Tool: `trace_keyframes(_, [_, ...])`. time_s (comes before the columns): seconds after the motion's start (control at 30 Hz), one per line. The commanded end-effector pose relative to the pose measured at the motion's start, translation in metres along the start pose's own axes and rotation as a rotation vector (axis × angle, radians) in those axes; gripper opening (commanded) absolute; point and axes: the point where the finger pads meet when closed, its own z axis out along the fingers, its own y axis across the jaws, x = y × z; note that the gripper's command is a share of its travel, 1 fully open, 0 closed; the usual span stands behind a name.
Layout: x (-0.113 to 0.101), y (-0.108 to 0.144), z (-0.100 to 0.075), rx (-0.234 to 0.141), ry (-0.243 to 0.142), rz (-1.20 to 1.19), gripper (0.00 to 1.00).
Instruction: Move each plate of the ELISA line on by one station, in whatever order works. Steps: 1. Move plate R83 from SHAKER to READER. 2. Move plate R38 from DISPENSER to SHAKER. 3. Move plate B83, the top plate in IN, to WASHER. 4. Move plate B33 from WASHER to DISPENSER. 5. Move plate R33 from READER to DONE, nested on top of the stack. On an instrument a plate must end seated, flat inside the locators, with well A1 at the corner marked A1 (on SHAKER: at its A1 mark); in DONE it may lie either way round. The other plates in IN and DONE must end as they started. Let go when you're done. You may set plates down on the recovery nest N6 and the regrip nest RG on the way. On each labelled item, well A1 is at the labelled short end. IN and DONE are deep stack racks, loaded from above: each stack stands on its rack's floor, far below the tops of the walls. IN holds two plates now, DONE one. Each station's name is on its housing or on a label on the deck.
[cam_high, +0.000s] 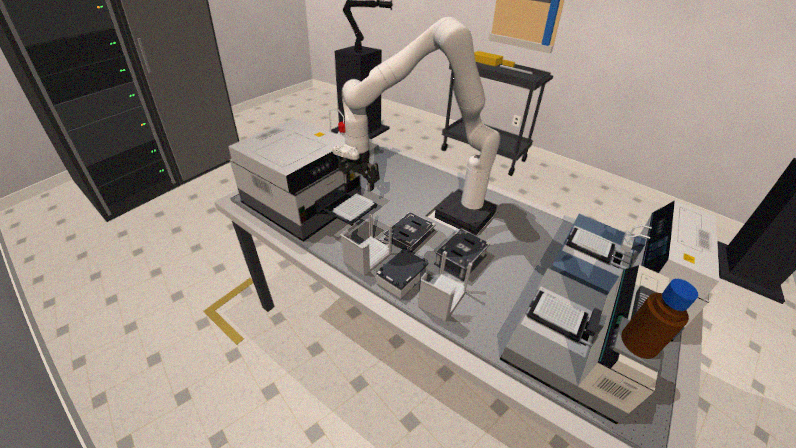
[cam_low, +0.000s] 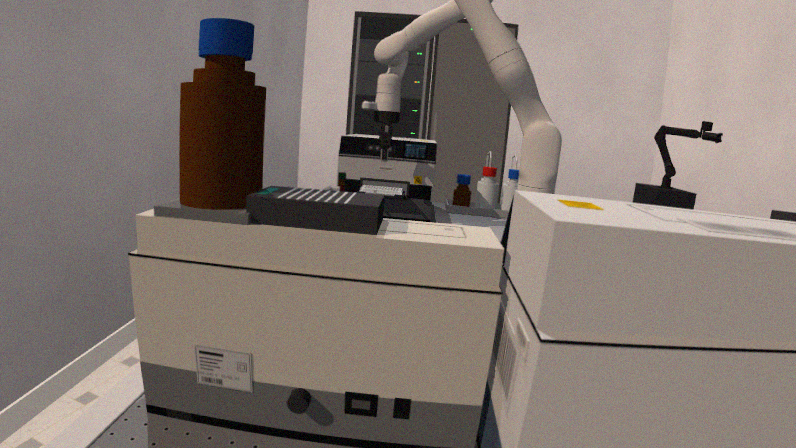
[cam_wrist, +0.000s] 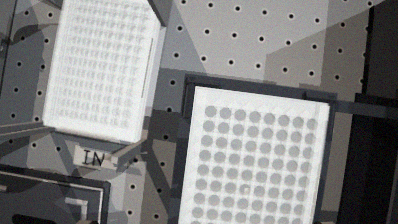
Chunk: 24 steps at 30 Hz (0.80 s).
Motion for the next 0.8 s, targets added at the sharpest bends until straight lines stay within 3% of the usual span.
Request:
trace_keyframes(0.0, [0.003, -0.011, -0.003, -0.008, 0.005, -0.001, 1.00])
trace_keyframes(0.2, [0.005, -0.030, -0.003, -0.007, 0.006, -0.003, 1.00])
trace_keyframes(0.3, [0.006, -0.040, -0.003, -0.008, 0.005, -0.140, 1.00])
trace_keyframes(0.77, [0.010, -0.080, -0.002, -0.007, 0.006, -0.125, 1.00])
